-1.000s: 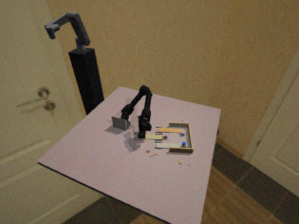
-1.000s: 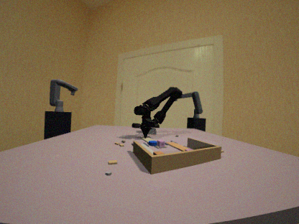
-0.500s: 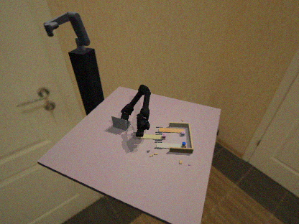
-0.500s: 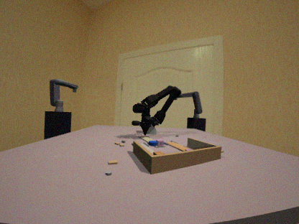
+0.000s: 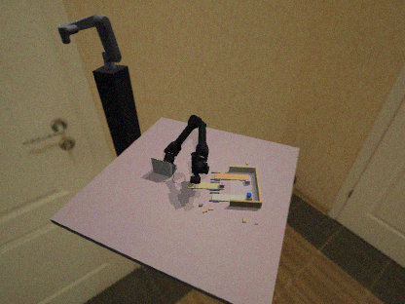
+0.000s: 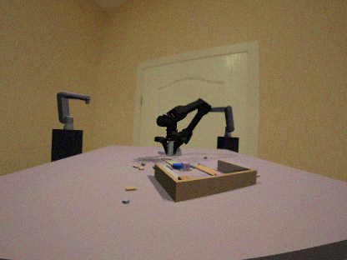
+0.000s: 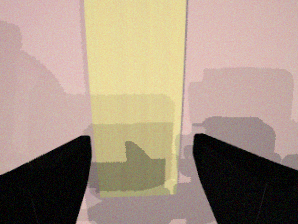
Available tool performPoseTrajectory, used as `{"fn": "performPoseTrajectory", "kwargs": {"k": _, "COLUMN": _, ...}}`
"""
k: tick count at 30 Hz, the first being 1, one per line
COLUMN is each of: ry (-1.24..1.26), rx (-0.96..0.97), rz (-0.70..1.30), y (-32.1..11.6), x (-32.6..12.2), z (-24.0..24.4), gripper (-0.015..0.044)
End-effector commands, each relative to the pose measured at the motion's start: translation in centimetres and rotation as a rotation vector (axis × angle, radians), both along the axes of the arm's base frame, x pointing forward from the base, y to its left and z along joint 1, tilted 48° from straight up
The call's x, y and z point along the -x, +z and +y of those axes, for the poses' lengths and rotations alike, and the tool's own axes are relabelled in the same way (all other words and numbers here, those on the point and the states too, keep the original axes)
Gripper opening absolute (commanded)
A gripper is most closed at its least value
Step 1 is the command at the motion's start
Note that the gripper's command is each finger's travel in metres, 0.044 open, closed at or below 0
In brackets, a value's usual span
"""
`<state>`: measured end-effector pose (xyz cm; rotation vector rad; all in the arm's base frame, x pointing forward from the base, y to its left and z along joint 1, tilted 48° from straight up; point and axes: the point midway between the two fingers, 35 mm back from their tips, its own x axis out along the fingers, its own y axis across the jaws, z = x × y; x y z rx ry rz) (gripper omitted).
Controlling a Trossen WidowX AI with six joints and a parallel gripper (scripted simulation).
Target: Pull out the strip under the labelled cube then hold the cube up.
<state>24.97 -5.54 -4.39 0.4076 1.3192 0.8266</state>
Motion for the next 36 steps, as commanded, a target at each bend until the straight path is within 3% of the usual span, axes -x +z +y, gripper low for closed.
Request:
{"fn": "performPoseTrajectory", "kwargs": {"k": 1, "ry": -0.007, "rx": -0.003, "rz": 0.001, "y": 0.6, "x": -1.6, "z": 0.2, "gripper": 0.0341}}
{"fn": "performPoseTrajectory", "kwargs": {"k": 5, "ry": -0.007, "rx": -0.003, "rz": 0.000, "y": 1.0, "x": -2.7, "z": 0.4, "gripper": 0.0440}}
{"fn": "performPoseTrajectory", "kwargs": {"k": 36, "ry": -0.007, "rx": -0.005, "rz": -0.004, "y": 4.5, "x": -12.5, "z": 1.5, "gripper": 0.0440}}
